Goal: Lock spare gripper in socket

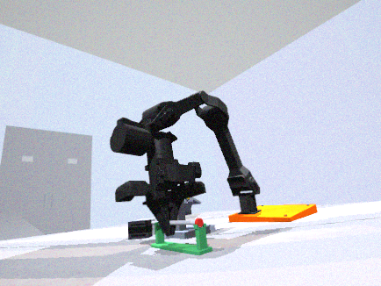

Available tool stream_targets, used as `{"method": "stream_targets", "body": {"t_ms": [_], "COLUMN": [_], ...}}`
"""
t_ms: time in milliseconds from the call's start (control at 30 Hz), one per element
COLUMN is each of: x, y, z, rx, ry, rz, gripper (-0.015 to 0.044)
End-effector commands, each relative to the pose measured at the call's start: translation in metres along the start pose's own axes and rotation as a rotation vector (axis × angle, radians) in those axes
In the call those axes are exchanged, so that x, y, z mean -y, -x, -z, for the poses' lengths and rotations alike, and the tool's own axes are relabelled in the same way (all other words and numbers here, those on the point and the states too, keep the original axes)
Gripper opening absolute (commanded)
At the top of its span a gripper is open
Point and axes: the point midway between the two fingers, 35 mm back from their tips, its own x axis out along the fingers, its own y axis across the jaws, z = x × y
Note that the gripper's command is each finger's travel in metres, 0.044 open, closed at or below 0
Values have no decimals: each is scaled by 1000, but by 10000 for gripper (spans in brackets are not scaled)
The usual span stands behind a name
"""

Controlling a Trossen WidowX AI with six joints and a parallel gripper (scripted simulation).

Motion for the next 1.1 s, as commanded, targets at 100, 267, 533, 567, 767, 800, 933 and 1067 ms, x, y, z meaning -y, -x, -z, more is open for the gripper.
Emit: {"method": "stream_targets", "body": {"t_ms": [100,267,533,567,767,800,933,1067], "x": [0,0,0,-1,-4,-4,-5,-6], "y": [0,0,10,13,28,31,42,52], "z": [0,0,-1,-2,-3,-3,-5,-6], "rx": [0,0,0,0,-2,-2,-2,-3], "ry": [0,0,0,-1,-3,-3,-4,-6], "rz": [0,0,0,-3,-13,-14,-16,-20], "gripper": [53,184,394,420,440,440,440,440]}}
